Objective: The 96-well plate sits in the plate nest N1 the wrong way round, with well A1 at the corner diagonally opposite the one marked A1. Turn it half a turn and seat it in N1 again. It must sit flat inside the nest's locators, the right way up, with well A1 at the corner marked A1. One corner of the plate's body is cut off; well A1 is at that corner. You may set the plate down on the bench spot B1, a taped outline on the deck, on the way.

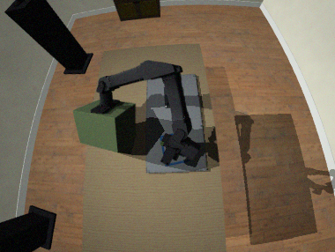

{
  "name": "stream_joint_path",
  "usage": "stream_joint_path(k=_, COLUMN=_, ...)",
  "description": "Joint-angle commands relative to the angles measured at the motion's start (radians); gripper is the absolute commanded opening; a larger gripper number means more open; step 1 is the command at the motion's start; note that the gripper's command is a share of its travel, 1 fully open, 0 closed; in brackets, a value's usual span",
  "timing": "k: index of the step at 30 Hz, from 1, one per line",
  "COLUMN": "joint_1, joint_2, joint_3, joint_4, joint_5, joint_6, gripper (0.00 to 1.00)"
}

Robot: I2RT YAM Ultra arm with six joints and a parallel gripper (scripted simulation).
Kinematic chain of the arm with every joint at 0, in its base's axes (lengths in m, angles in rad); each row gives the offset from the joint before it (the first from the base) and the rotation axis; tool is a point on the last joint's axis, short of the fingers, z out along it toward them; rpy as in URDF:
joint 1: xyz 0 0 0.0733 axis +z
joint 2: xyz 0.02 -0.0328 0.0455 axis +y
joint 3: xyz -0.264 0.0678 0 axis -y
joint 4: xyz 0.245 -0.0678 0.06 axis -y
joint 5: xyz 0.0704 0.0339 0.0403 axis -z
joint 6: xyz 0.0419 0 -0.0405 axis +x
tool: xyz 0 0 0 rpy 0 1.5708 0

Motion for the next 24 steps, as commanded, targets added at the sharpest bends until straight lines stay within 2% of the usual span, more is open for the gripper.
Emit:
stream_joint_path(k=1, joint_1=-0.026, joint_2=-0.012, joint_3=0.004, joint_4=0.001, joint_5=0.001, joint_6=0.003, gripper=1.0)
stream_joint_path(k=21, joint_1=-0.026, joint_2=-0.012, joint_3=0.004, joint_4=0.001, joint_5=0.001, joint_6=0.003, gripper=1.0)
stream_joint_path(k=24, joint_1=-0.017, joint_2=-0.005, joint_3=0.001, joint_4=0.02, joint_5=-0.001, joint_6=0.015, gripper=1.0)
